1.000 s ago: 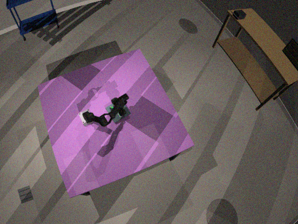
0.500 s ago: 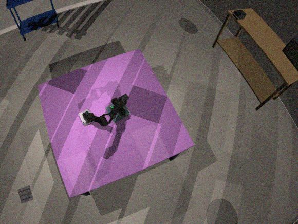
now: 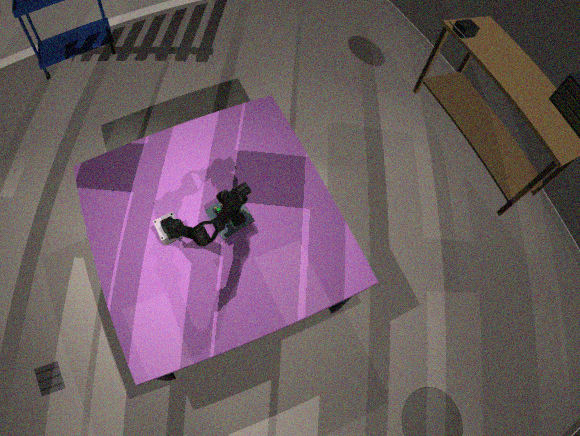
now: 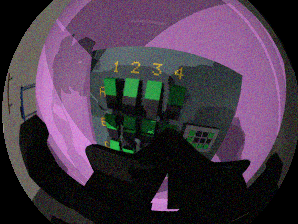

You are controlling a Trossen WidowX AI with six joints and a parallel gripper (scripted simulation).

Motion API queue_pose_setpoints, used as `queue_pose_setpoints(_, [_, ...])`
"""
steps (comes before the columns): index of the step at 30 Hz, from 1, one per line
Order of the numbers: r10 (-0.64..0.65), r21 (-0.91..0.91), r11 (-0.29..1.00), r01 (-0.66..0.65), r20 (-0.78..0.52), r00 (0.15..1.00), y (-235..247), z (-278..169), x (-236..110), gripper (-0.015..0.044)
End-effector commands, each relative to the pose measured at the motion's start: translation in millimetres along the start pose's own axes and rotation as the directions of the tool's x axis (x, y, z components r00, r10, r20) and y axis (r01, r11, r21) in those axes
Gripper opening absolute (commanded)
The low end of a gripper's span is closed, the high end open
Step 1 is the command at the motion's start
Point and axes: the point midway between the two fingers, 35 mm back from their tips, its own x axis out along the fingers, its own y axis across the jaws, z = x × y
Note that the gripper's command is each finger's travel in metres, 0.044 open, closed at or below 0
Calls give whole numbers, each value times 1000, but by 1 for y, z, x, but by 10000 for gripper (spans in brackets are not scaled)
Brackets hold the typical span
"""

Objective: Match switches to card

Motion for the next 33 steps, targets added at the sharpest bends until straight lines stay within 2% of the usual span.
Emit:
queue_pose_setpoints(1, [-4, -6, 1000, 4, -6, 1000, 0, -2, 3, 0])
queue_pose_setpoints(15, [-4, -6, 1000, 4, -6, 1000, 0, -2, 4, 0])
queue_pose_setpoints(17, [1, -1, 1000, -1, 3, 1000, 1, 0, -12, 0])
queue_pose_setpoints(20, [-1, -7, 1000, 1, 18, 1000, 1, -3, -58, 0])
queue_pose_setpoints(24, [-1, -7, 1000, 1, 19, 1000, 1, -4, -62, 0])
queue_pose_setpoints(26, [2, -8, 1000, -2, 20, 1000, 11, -10, -62, 0])
queue_pose_setpoints(30, [4, -9, 1000, -4, 18, 1000, 59, -54, -61, 0])
queue_pose_setpoints(33, [2, -9, 1000, -2, 17, 1000, 65, -63, -61, 0])
